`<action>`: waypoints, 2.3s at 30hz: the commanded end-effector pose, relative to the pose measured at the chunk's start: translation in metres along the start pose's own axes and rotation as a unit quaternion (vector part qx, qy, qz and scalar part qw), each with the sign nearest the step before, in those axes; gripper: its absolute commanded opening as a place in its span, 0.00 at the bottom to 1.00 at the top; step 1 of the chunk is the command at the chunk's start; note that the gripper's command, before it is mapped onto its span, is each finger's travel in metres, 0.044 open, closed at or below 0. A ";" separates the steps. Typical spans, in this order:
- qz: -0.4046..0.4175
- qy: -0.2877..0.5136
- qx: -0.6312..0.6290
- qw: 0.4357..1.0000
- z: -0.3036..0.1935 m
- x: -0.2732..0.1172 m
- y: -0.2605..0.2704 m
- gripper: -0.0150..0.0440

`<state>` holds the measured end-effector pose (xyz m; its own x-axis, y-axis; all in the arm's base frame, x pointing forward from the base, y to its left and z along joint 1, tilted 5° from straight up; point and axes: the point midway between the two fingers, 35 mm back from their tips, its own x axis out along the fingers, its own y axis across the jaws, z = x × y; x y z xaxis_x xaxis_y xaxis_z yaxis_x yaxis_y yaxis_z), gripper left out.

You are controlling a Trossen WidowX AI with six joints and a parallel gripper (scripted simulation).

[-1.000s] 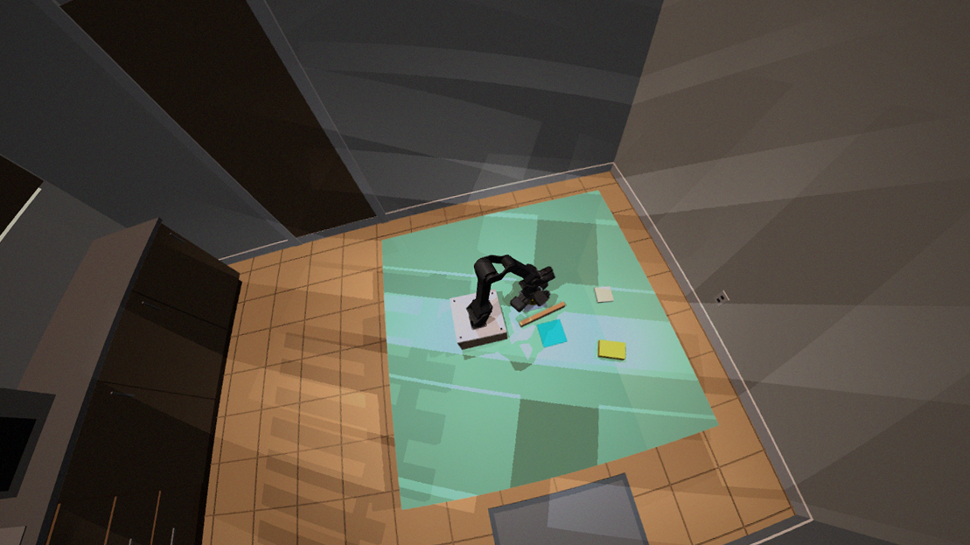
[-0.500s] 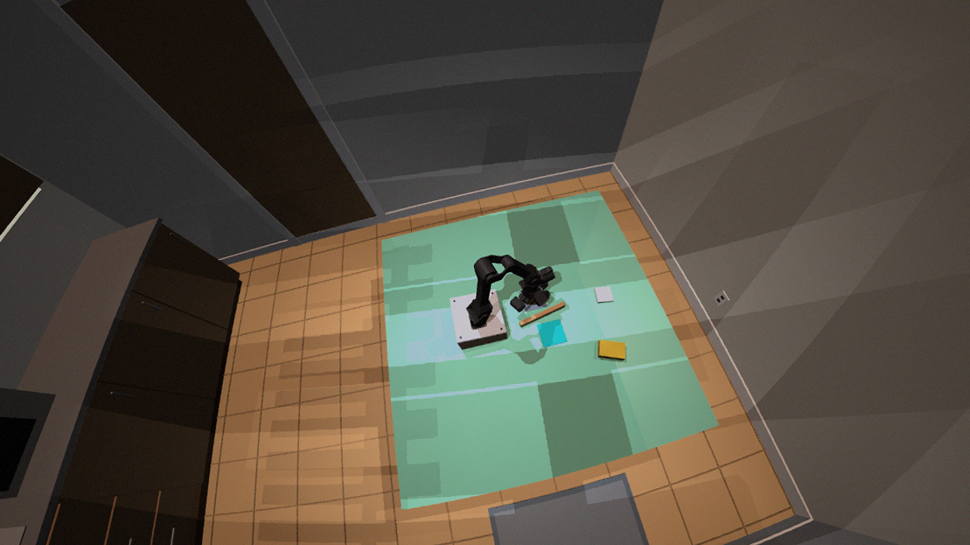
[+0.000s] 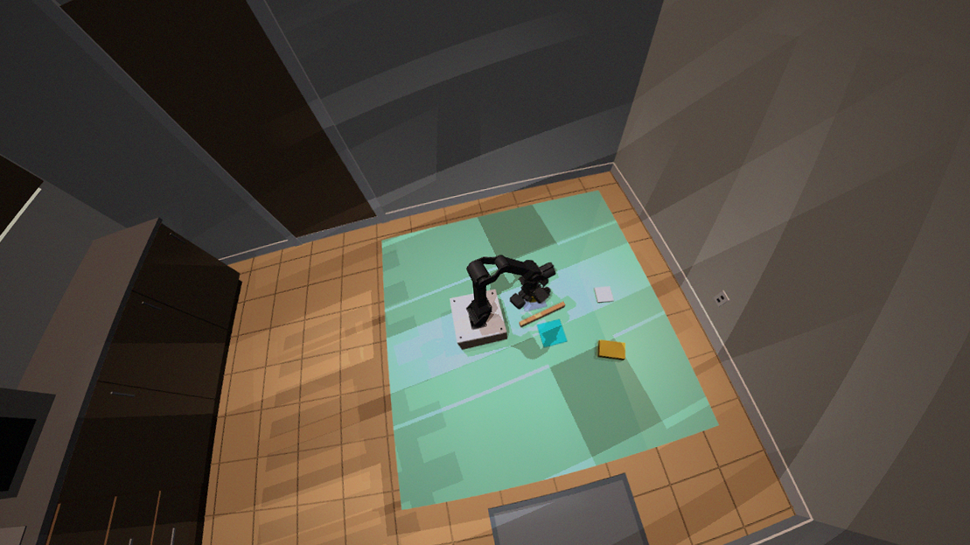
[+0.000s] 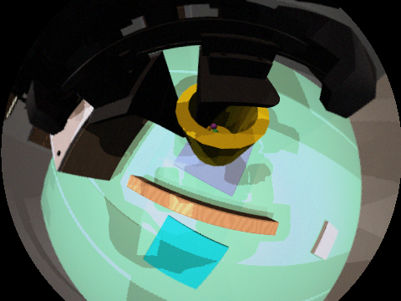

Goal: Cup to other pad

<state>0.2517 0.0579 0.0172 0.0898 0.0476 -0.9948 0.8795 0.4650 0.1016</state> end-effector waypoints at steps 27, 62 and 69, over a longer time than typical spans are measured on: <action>0.003 -0.001 0.000 1.000 0.003 -0.020 -0.002 0.25; 0.002 -0.005 0.001 1.000 0.063 -0.021 -0.020 0.25; 0.002 -0.006 0.001 1.000 0.076 -0.022 -0.024 0.25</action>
<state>0.2618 -0.0172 0.0351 0.0952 0.0357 -0.9948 0.8811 0.4620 0.1009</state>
